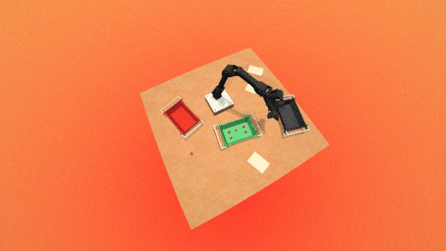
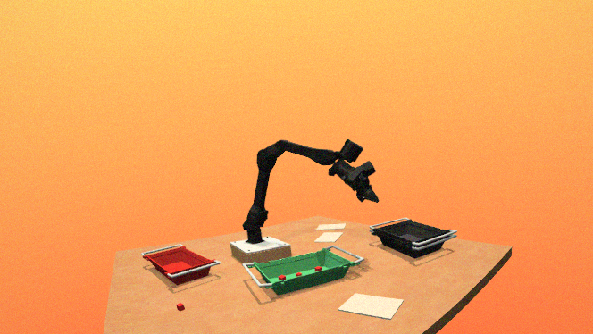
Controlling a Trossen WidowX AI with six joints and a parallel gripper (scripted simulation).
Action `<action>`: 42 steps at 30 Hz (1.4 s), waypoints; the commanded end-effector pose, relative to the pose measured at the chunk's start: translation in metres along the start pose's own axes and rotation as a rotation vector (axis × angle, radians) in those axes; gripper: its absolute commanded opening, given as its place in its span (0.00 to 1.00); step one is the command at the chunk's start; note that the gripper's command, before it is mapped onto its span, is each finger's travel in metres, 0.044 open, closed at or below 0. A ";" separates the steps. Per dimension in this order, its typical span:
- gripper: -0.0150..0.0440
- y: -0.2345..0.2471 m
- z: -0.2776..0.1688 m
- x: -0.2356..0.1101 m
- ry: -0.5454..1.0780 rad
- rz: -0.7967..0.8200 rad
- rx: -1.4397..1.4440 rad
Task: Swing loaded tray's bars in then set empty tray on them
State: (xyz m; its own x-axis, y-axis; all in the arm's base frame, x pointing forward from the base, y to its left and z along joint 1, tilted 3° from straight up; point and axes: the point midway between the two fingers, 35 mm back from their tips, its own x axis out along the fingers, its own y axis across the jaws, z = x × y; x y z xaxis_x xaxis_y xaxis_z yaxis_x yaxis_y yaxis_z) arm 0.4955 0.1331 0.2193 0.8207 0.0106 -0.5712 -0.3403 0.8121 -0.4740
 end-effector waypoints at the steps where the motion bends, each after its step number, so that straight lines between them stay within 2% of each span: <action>1: 0.40 0.026 -0.069 0.032 0.198 0.364 -0.861; 14: 0.40 0.040 -0.115 0.031 0.127 0.739 -1.436; 26: 0.40 0.049 -0.147 0.020 -0.143 1.074 -1.886; 29: 0.40 0.050 -0.150 0.019 -0.198 1.108 -1.951; 42: 0.40 0.050 -0.150 0.019 -0.198 1.108 -1.951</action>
State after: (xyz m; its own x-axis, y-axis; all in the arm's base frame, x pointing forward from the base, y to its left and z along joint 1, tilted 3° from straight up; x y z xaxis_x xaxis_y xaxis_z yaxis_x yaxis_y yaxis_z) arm 0.4287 0.0873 0.0902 0.0747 0.0431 -0.9963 -0.4336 -0.8983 -0.0714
